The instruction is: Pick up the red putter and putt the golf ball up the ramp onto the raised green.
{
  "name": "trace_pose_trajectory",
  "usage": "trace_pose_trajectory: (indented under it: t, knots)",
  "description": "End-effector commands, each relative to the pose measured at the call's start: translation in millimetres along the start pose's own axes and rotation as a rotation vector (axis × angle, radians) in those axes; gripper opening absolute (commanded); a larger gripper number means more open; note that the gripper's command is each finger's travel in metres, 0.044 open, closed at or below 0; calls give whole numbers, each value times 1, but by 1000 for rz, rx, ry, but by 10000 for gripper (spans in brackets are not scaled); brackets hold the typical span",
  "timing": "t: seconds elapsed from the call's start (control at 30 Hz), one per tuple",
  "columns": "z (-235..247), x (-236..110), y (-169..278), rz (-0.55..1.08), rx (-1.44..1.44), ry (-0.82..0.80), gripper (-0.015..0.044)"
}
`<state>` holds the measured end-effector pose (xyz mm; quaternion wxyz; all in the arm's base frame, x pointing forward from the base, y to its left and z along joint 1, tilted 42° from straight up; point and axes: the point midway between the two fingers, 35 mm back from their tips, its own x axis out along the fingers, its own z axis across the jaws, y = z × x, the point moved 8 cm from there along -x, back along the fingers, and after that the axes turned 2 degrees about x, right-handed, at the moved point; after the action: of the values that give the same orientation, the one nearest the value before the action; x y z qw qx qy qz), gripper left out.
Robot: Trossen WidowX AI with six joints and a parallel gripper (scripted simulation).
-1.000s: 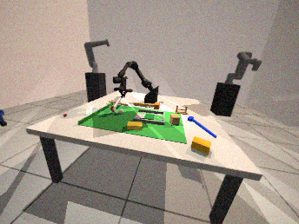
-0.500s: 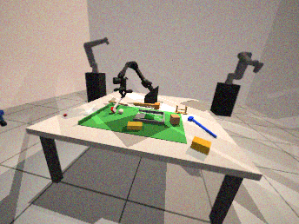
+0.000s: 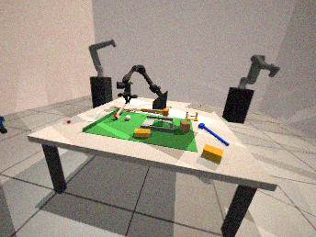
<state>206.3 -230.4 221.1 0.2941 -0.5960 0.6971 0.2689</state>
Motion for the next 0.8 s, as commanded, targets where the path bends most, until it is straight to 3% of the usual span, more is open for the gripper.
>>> trace_pose_trajectory:
  t: [0.0,0.33,0.53,0.77]
  knots:
    - [10,0,-2,-1,0,-4,0]
    - [134,0,5,-4,-9,-18,0]
    - [136,-5,5,-5,-10,-19,0]
    - [136,-40,3,-5,-9,-22,0]
